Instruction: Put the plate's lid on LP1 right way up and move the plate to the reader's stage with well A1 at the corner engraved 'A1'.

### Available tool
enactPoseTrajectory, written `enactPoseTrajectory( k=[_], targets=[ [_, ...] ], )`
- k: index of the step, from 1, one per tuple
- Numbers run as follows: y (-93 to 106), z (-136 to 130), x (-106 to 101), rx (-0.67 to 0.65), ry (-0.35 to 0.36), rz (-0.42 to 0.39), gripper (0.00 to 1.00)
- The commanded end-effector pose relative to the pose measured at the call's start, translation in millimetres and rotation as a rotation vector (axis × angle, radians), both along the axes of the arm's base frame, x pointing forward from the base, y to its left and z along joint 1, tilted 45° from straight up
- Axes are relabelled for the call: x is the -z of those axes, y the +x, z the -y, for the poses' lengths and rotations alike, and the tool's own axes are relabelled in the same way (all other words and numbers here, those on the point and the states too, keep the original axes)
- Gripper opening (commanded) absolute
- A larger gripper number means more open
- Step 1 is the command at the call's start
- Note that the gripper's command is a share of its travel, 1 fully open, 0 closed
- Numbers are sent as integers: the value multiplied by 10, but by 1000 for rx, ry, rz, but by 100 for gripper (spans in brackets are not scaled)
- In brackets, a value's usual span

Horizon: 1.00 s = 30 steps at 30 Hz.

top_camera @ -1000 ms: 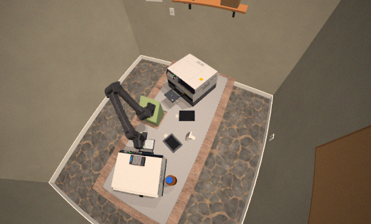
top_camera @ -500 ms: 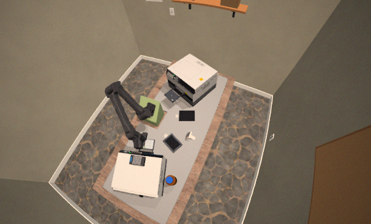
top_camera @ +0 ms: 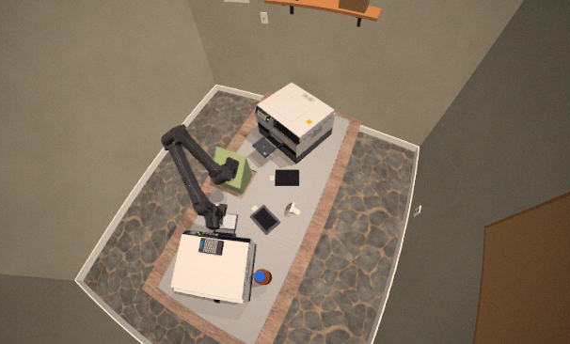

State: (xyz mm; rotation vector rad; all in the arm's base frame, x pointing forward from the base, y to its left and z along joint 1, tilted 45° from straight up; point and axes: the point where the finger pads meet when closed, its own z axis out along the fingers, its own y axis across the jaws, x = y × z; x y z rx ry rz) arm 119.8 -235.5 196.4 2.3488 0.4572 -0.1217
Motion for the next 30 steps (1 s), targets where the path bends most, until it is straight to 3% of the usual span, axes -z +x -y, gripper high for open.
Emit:
enactPoseTrajectory(
  k=[1, 14, 21, 24, 30],
  targets=[
    [5, 54, -16, -5, -12, 1, 100],
    [47, 96, -49, -9, -19, 9, 100],
    [-1, 102, 61, -2, -3, -6, 100],
    [54, 118, -29, -10, -24, 17, 100],
    [10, 153, 52, 0, -12, -1, 100]
  ],
)
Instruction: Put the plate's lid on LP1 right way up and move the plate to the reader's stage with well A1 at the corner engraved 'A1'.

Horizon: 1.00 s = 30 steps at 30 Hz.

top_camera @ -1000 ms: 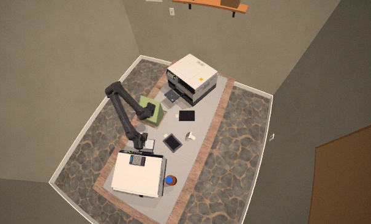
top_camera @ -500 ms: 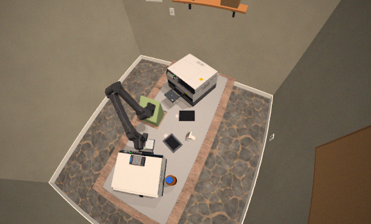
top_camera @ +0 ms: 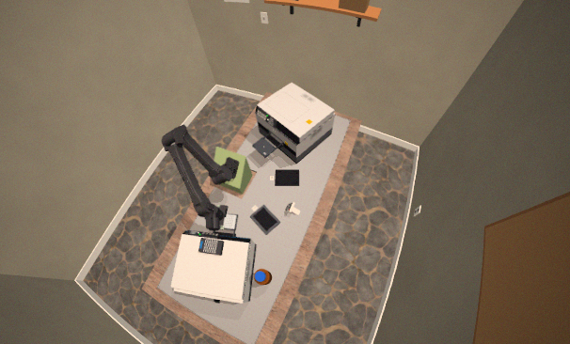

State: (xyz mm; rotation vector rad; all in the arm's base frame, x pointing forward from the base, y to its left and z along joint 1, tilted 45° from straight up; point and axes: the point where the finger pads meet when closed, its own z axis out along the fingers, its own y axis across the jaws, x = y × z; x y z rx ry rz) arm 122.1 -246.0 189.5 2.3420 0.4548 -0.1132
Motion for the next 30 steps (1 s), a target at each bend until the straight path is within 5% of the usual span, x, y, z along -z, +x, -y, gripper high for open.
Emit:
enactPoseTrajectory(
  k=[1, 30],
  targets=[
    [-26, 46, -3, 5, -4, -15, 100],
    [50, 44, -93, 1, -5, 15, 100]
  ],
)
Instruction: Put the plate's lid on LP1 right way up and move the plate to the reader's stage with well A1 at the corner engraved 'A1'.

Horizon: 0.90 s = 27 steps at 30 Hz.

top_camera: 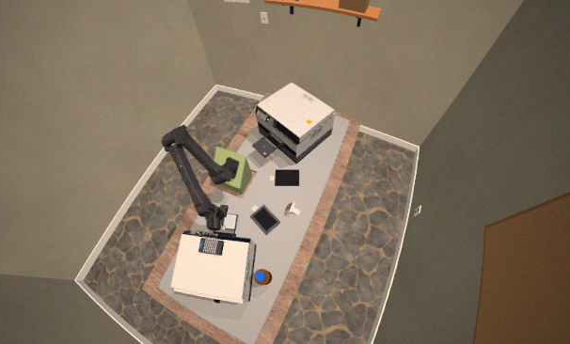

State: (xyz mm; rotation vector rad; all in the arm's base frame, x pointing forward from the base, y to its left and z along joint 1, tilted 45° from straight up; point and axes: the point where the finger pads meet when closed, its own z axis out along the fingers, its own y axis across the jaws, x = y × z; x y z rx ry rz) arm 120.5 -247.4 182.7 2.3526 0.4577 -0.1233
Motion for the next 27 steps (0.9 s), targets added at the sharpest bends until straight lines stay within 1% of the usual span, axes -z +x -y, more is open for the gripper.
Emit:
enactPoseTrajectory(
  k=[1, 17, 24, 27],
  targets=[
    [68, 32, -166, -2, -15, 24, 100],
    [59, 114, -232, -4, -47, 34, 100],
    [24, 77, -37, -8, -16, 5, 100],
    [36, 62, -5, -13, -9, 2, 100]
  ],
)
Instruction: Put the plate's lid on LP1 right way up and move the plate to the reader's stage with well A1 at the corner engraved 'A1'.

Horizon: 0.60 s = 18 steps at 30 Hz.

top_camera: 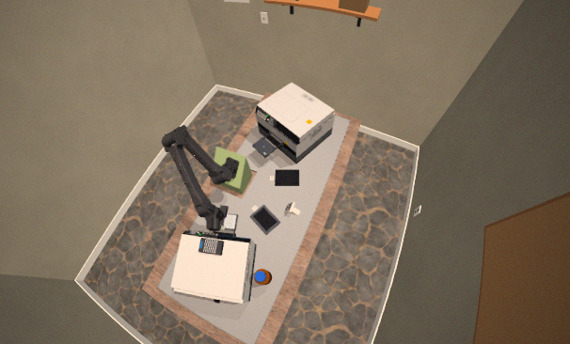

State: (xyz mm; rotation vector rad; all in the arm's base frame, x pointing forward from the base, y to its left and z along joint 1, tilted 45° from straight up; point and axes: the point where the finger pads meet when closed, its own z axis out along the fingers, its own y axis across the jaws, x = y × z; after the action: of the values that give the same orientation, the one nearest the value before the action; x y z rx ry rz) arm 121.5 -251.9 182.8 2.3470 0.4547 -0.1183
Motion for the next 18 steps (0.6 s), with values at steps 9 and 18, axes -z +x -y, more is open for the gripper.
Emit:
enactPoseTrajectory(
  k=[9, 18],
  targets=[
    [10, 56, 16, -4, -6, -2, 100],
    [12, 87, 28, -3, -9, 0, 100]
  ],
)
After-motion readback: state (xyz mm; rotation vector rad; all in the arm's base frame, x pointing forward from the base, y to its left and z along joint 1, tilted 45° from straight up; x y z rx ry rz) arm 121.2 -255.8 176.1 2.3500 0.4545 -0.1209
